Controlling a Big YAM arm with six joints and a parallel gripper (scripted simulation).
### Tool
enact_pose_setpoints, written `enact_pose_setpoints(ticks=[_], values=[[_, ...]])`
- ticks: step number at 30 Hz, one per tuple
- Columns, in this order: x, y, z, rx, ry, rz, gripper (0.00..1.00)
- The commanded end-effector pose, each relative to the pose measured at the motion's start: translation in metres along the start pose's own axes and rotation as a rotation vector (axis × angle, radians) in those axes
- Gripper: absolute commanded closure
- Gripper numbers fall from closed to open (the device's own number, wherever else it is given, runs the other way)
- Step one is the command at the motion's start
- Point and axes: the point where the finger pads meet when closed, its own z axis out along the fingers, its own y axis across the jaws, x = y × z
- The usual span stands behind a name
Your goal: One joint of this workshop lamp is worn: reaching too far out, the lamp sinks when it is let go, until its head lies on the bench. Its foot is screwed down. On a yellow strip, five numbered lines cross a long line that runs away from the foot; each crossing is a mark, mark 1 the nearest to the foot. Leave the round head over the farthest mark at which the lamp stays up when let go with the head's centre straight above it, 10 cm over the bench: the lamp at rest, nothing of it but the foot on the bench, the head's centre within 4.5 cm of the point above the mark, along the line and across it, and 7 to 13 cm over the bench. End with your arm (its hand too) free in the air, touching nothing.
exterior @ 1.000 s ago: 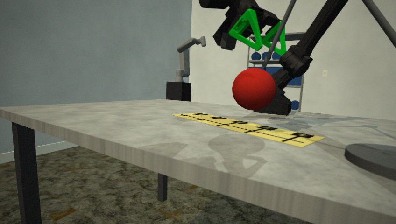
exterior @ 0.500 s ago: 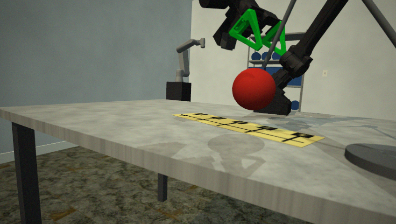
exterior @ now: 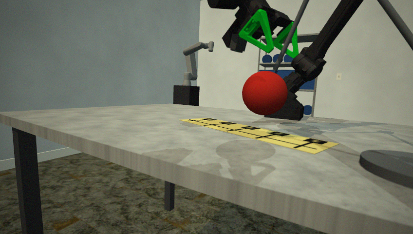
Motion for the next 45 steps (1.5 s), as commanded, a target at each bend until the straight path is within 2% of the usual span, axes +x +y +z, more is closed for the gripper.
enact_pose_setpoints(ticks=[1,18,19,33,45], values=[[0.022,0.008,-0.001,-0.009,-0.003,-0.055,0.00],[0.022,0.008,-0.001,-0.009,-0.003,-0.055,0.00],[0.020,0.007,-0.001,-0.009,-0.003,-0.052,1.00],[0.003,0.001,-0.003,-0.007,0.001,-0.007,1.00],[0.003,0.001,-0.003,-0.007,0.002,-0.010,1.00]])
